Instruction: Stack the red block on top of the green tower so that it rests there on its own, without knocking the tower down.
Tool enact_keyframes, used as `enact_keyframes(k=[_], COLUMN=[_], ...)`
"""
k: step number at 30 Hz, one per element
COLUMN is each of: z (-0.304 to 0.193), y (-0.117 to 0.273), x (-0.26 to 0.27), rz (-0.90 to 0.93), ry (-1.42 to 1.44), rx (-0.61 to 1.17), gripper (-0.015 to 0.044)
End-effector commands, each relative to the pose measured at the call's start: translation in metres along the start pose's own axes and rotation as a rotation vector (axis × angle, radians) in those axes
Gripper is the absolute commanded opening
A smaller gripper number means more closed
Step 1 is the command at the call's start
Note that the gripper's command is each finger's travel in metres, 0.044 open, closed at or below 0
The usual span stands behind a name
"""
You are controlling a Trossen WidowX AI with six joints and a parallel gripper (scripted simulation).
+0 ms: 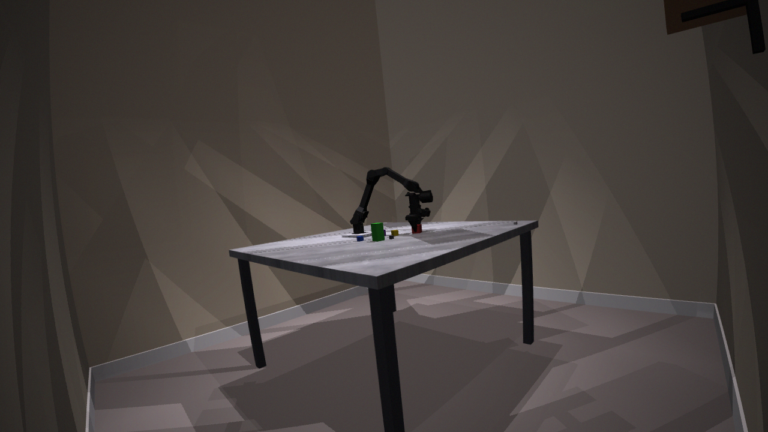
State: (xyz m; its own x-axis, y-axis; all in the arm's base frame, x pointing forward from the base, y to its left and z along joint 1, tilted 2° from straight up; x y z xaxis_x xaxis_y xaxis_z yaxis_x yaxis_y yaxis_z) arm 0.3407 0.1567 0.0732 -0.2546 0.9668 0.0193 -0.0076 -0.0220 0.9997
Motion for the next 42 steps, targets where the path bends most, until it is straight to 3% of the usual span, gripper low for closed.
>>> enact_keyframes(k=[1,6,12,32,42], z=[0.000,0.000,0.000,0.001,0.001], y=[-0.001,-0.001,0.018,0.111,0.117], x=[0.000,0.000,0.000,-0.001,-0.006], rz=[0.001,0.001,0.003,0.005,0.005], ry=[-0.003,-0.003,-0.004,-0.005,-0.005], rx=[0.001,0.001,0.003,0.004,0.003], gripper=[0.0190,0.0157,0.0000,0.0000,0.0000])
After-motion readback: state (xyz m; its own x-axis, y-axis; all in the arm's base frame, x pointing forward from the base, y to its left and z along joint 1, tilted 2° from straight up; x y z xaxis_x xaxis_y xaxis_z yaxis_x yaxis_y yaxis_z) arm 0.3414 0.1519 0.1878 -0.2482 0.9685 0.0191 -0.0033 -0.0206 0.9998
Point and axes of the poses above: the point midway between the two fingers, 35 mm back from their tips, its own y axis back along the fingers, its own x axis across the jaws, z = x × y, the point moved 4 cm from there along y, back along the fingers, and after that the axes turned 10 degrees about -y, right-handed, at the moved point
